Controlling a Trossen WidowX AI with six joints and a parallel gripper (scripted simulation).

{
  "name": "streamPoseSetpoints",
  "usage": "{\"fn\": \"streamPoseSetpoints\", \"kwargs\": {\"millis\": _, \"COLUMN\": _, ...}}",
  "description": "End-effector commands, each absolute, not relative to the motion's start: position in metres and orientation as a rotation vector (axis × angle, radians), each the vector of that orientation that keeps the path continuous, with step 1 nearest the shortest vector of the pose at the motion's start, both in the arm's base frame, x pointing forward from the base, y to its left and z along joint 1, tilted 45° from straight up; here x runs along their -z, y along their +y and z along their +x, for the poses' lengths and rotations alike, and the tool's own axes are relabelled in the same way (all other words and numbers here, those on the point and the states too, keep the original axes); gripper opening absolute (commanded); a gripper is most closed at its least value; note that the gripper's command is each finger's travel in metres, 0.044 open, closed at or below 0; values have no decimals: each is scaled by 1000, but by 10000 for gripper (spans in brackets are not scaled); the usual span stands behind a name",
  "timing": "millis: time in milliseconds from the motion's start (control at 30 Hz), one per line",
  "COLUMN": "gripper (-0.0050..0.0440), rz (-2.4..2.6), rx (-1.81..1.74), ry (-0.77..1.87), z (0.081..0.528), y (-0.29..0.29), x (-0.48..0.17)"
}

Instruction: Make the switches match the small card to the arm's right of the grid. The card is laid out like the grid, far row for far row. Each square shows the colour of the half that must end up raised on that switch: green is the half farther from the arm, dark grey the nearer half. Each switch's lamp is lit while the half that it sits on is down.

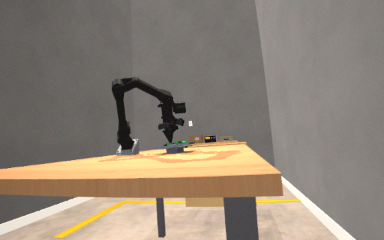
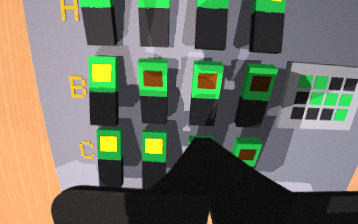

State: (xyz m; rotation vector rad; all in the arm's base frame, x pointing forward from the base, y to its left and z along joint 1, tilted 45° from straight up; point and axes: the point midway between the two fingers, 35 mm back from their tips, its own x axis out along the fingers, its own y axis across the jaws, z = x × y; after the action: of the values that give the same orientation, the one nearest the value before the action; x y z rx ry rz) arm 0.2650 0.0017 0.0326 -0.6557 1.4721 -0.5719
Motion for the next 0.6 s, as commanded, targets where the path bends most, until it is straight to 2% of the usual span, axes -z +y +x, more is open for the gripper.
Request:
{"fn": "streamPoseSetpoints", "kwargs": {"millis": 0, "gripper": -50, "rz": -662, "rx": 575, "ry": 1481, "z": 263, "y": -2, "x": -30}}
{"fn": "streamPoseSetpoints", "kwargs": {"millis": 567, "gripper": -50, "rz": -661, "rx": 574, "ry": 1482, "z": 263, "y": -3, "x": -28}}
